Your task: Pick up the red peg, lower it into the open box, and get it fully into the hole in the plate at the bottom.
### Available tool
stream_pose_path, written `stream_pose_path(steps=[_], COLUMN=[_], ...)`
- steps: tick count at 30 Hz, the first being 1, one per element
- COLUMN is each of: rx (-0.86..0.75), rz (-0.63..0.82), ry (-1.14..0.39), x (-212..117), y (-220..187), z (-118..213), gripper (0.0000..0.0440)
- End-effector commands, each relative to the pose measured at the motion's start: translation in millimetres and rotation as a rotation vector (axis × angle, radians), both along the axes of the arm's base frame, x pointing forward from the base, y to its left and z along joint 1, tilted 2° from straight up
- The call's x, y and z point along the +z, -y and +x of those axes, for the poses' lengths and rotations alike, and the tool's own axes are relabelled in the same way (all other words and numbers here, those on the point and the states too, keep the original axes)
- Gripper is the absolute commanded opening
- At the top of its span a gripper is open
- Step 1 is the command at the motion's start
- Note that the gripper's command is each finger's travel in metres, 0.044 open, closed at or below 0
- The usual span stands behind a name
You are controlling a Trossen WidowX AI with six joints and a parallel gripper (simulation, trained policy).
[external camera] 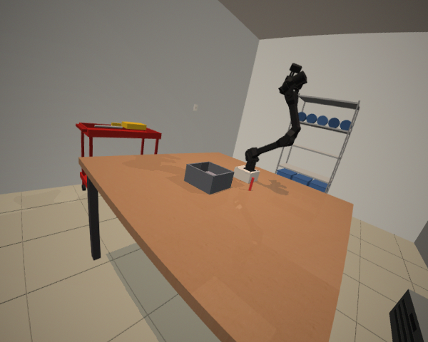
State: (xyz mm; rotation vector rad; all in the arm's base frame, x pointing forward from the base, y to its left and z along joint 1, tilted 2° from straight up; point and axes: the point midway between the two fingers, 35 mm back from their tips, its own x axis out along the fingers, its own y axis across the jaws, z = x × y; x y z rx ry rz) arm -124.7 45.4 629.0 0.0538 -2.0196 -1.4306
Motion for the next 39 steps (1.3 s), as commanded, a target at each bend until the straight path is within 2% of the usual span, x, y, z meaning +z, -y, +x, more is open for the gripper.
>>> stream_pose_path(steps=[1,4,13,22,31,39], rx=[0.004,0.029,0.161,0.306,0.462,0.603], rz=[0.034,0.133,0.411,0.675,0.918,1.115], ry=[-0.008,-0.030,-0.096,-0.186,-0.310,-0.450], x=[-1.9,-8.7,-38.6,-81.0,-130.6,-177.8], y=[8.1,34.1,119.4,191.6,243.1,269.5], z=[0.5,2.7,19.7,52.9,99.8,148.3], gripper=[0.0413,0.0440,0.0440,0.0440,0.0440,0.0440])
